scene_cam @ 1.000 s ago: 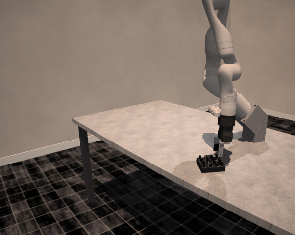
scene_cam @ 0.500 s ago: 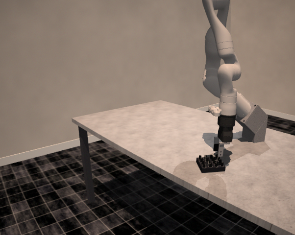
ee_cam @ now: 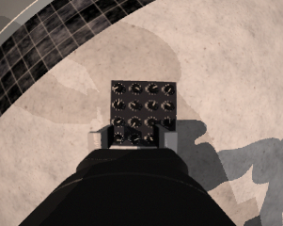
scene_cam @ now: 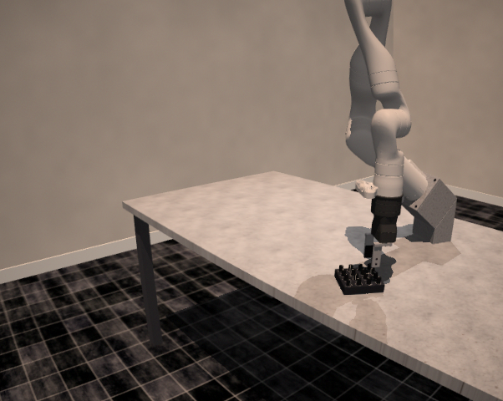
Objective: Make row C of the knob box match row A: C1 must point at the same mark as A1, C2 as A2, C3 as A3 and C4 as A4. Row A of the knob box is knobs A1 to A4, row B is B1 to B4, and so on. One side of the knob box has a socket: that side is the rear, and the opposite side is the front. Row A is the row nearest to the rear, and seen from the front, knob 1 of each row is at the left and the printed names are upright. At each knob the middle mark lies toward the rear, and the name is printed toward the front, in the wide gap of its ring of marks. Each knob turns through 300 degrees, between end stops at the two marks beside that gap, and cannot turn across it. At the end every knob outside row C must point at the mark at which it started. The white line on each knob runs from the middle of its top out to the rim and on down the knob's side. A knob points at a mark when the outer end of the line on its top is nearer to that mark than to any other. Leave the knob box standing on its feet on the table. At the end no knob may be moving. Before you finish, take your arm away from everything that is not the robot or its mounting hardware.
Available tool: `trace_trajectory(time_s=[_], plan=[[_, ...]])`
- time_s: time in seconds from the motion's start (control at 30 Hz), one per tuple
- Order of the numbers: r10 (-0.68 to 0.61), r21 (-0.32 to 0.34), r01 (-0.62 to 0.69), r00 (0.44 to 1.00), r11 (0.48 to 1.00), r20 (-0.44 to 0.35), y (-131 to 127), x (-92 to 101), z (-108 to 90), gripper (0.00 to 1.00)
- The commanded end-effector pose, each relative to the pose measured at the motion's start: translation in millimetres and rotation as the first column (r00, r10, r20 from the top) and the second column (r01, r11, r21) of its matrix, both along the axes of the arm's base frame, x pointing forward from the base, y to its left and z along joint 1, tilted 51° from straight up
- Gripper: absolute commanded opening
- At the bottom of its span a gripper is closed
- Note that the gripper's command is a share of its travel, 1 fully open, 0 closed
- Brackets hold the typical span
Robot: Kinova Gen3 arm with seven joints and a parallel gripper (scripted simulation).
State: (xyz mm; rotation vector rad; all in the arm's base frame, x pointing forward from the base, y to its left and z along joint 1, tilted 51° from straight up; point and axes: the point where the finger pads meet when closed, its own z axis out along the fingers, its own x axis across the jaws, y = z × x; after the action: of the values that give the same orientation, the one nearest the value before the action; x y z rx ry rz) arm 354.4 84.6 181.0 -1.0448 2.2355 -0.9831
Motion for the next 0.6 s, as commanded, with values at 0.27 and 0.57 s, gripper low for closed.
trace_trajectory(time_s=[0.27, 0.57], plan=[[-0.004, 0.009, 0.004, 1.000, 1.000, 0.001, 1.1, -1.8, -3.9, 1.00], [-0.004, 0.010, 0.004, 1.000, 1.000, 0.004, 5.2, -5.0, -10.2, 1.00]])
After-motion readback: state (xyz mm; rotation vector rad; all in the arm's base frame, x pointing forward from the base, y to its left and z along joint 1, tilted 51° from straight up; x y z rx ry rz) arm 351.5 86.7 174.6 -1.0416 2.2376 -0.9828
